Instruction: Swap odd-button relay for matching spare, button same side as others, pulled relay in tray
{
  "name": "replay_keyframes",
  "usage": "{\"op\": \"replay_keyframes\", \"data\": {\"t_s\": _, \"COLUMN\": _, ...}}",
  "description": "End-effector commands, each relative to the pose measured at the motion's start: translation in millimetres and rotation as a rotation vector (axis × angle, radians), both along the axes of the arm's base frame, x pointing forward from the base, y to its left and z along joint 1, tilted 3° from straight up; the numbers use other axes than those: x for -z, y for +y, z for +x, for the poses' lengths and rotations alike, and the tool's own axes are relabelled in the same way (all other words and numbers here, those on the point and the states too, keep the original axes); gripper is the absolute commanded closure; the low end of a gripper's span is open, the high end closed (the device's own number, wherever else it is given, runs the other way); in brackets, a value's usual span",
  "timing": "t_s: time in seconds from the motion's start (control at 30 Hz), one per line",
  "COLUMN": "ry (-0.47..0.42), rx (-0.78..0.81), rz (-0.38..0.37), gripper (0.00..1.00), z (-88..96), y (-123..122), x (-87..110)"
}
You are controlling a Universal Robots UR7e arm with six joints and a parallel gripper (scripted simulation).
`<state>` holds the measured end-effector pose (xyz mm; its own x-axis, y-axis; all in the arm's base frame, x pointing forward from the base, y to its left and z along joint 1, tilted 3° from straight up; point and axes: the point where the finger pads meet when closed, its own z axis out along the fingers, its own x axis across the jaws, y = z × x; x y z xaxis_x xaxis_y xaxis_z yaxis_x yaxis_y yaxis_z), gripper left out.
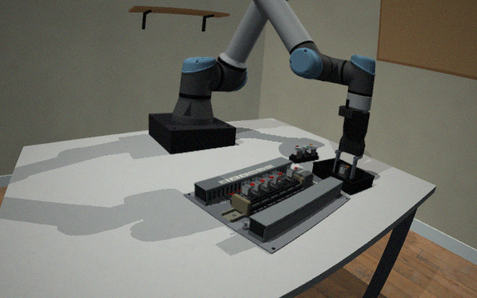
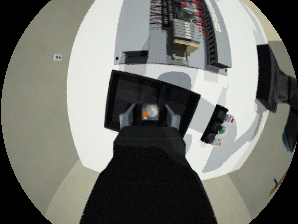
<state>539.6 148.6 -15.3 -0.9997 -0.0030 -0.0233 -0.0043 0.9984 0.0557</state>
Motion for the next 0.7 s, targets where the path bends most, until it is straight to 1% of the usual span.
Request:
{"op": "replay_keyframes", "data": {"t_s": 0.0, "ry": -0.002, "rx": 0.0, "rz": 0.0, "gripper": 0.0, "z": 0.5, "y": 0.0, "x": -0.7}}
{"op": "replay_keyframes", "data": {"t_s": 0.33, "ry": -0.002, "rx": 0.0, "rz": 0.0, "gripper": 0.0, "z": 0.5, "y": 0.0, "x": -0.7}}
{"op": "replay_keyframes", "data": {"t_s": 0.5, "ry": -0.002, "rx": 0.0, "rz": 0.0, "gripper": 0.0, "z": 0.4, "y": -0.2, "x": -4.7}}
{"op": "replay_keyframes", "data": {"t_s": 0.67, "ry": -0.002, "rx": 0.0, "rz": 0.0, "gripper": 0.0, "z": 0.4, "y": -0.2, "x": -4.7}}
